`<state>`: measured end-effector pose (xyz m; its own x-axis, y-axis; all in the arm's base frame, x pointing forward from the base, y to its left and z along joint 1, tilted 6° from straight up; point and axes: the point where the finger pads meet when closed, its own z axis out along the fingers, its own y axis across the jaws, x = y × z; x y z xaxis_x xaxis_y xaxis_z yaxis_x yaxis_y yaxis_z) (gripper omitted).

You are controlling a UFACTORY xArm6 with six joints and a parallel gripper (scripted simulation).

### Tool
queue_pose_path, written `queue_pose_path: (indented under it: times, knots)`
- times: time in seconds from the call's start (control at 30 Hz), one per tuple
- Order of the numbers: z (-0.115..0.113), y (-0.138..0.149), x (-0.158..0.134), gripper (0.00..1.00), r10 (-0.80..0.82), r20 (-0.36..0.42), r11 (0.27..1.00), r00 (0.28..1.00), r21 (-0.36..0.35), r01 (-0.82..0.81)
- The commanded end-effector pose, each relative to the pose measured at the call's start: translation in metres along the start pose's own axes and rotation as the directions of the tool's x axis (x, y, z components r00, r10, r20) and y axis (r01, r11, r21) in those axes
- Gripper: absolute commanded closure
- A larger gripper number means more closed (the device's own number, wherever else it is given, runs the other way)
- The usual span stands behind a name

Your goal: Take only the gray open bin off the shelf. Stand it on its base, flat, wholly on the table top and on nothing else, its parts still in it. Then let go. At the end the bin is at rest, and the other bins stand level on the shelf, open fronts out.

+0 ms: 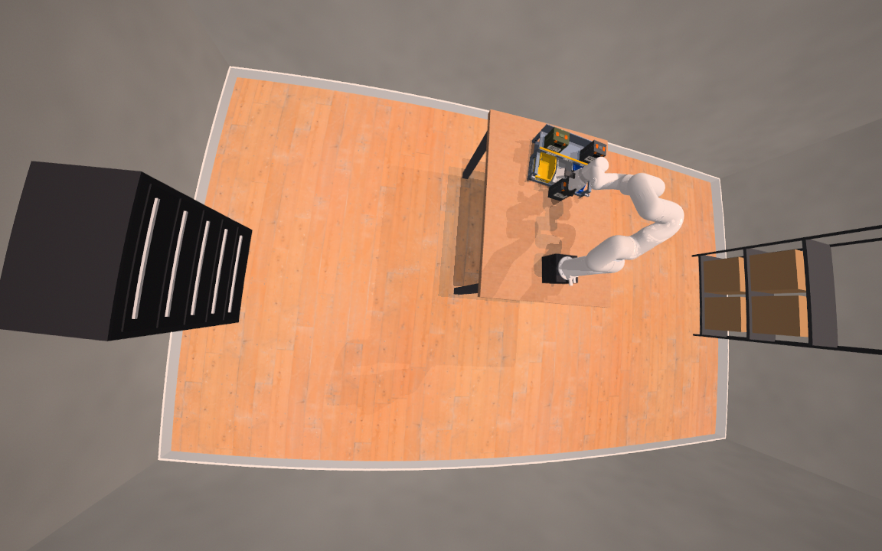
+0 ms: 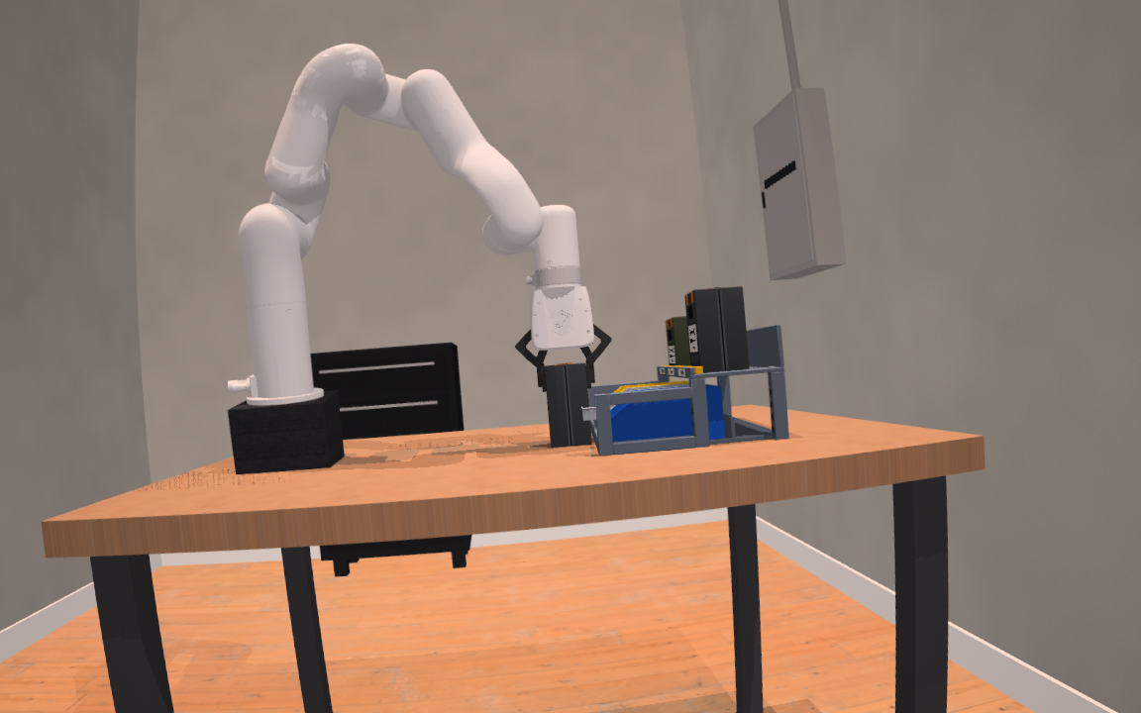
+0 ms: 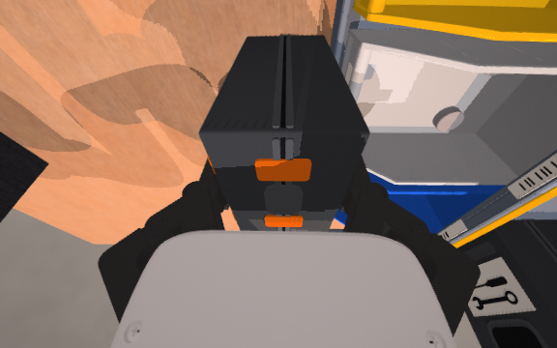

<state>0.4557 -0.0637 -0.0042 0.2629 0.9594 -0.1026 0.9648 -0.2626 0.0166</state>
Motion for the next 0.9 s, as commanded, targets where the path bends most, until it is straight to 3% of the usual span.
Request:
queue_pose_path:
  times: [0.0, 0.87]
  knots:
    - [-0.0014, 0.0015, 0.0002, 1.0, 0.0, -0.001, 1.0, 1.0, -0.004, 0.0]
    - [-0.0114, 0.0015, 0.0002, 1.0, 0.0, -0.001, 1.0, 1.0, -0.004, 0.0]
